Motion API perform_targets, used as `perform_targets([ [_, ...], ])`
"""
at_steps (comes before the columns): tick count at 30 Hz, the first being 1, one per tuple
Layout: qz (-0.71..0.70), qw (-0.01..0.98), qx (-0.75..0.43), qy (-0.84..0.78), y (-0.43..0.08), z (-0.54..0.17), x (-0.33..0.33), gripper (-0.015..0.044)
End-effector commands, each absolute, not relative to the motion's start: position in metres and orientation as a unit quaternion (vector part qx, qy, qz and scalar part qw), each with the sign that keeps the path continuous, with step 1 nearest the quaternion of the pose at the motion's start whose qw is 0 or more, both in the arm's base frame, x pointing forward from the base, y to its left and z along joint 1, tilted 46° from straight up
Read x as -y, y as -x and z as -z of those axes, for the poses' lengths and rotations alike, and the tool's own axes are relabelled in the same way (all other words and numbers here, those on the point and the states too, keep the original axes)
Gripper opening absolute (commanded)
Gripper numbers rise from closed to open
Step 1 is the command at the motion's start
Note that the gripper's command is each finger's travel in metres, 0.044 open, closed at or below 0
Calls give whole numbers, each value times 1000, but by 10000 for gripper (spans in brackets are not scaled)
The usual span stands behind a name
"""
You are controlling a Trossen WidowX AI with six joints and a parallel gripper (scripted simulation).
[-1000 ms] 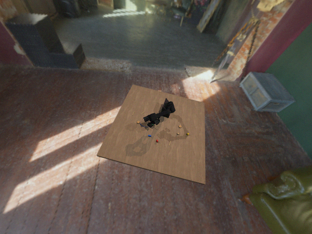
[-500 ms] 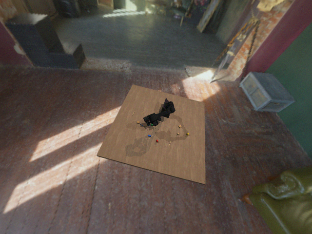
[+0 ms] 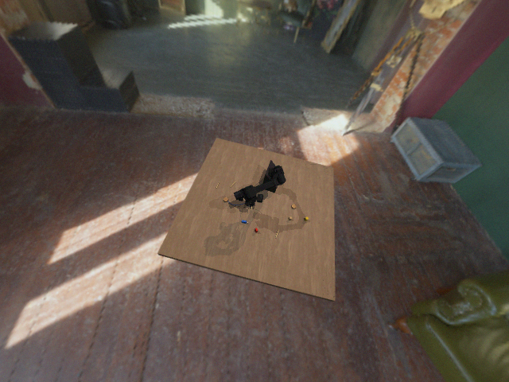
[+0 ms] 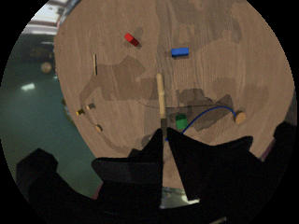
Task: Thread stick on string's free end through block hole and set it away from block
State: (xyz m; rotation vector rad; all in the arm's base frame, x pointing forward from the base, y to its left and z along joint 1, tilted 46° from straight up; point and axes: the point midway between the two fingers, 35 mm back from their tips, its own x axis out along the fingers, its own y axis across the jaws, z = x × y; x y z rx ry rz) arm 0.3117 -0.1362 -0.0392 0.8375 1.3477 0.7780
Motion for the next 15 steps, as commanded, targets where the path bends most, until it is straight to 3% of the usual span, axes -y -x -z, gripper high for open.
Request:
perform_targets([
  [1, -297, 606, -615, -408, -313, 40, 137, 0],
  [15, -139, 490, -671, -539, -314, 40, 138, 0],
])
